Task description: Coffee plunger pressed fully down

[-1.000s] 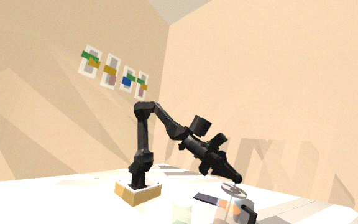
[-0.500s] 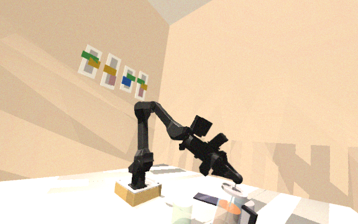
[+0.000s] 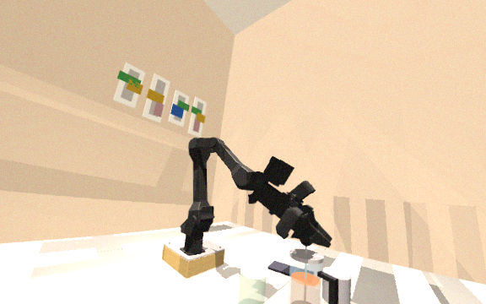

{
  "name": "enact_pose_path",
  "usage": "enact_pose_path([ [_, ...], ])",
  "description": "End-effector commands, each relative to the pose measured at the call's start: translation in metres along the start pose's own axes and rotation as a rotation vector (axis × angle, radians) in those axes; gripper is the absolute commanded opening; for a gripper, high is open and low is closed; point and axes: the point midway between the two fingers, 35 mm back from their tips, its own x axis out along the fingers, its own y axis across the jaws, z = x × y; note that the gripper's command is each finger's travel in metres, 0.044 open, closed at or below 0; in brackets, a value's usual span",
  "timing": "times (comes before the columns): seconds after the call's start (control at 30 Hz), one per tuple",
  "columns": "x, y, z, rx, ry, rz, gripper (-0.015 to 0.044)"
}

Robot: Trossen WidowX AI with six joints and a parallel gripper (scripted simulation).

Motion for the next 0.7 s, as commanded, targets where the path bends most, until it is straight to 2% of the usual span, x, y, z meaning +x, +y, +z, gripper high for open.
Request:
enact_pose_path([
  [0.0,0.000,0.000,0.000,0.000,-0.001,0.000,0.0311],
  [0.17,0.000,0.000,0.000,0.000,-0.001,0.000,0.0440],
  [0.37,-0.010,0.000,0.009,0.000,0.002,-0.001,0.0440],
  [0.57,-0.067,-0.002,0.045,0.001,0.016,-0.002,0.0440],
  [0.67,-0.074,-0.003,0.047,0.002,0.018,-0.003,0.0440],
])
